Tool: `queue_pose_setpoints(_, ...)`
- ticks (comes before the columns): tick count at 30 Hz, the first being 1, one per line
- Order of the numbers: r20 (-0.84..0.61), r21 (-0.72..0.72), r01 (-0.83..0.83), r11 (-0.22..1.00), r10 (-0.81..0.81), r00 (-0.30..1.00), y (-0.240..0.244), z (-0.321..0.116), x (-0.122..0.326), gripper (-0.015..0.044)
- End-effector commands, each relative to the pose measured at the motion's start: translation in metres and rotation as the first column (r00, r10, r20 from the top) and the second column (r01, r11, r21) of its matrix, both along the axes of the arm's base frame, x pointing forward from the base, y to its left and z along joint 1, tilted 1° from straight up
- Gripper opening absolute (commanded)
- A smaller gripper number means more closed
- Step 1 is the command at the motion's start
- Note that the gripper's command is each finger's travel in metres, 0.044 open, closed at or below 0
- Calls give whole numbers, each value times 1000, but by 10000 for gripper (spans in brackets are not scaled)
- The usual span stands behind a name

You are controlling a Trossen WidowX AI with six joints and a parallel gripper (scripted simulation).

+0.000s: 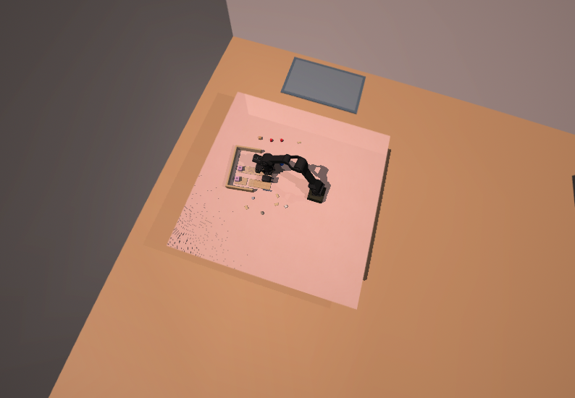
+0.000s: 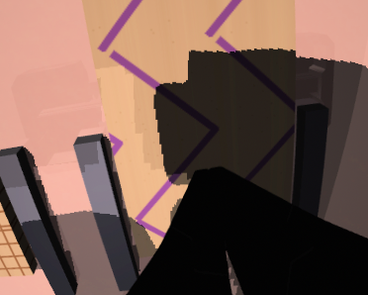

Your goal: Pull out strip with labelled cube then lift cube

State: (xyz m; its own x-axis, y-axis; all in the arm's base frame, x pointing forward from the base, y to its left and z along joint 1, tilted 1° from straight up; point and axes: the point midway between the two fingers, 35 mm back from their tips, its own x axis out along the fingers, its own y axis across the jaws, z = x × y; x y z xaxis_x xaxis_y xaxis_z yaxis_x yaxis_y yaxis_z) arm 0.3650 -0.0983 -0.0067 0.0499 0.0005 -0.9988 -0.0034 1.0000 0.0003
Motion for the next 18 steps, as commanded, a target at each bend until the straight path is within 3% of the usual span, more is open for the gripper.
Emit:
queue_pose_setpoints(1,-1,-3,1,1000,-1,1000,0,-3,0,0)
queue_pose_setpoints(18,-2,-3,1,1000,-1,1000,0,-5,-17,0)
